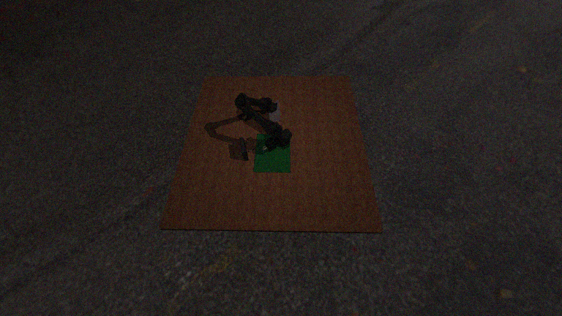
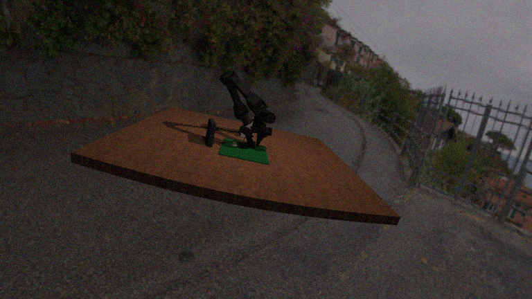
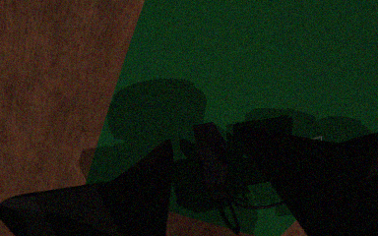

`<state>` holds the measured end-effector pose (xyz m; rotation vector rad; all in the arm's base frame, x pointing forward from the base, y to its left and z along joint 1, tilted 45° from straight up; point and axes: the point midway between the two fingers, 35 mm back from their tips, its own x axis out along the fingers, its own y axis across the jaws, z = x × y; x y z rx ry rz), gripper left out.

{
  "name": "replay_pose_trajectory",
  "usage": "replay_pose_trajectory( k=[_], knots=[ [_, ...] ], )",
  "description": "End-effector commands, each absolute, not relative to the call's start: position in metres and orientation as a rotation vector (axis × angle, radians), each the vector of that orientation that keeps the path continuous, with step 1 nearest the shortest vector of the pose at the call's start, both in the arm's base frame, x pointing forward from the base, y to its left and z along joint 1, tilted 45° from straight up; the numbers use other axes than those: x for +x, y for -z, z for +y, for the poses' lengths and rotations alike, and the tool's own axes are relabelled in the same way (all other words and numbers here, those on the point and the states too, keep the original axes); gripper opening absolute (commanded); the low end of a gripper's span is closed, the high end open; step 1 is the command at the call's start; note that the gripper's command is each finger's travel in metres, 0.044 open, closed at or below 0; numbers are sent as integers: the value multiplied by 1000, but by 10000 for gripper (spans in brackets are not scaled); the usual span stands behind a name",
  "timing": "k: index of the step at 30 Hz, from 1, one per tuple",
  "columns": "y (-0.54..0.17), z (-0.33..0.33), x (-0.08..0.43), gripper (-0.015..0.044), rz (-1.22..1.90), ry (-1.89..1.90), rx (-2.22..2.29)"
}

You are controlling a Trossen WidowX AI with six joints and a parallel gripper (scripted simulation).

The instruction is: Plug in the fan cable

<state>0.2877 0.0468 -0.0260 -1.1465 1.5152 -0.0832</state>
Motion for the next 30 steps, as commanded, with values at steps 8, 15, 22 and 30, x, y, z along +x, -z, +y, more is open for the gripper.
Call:
replay_pose_trajectory(
  k=[8,15,22,30],
  knots=[
    [26,47,288,0,1515,84,-1145],
    [-8,80,280,0,1515,81,-1150],
    [-9,80,281,0,1519,64,-1168],
    [-21,70,287,0,1560,-147,-1378]
  ],
)
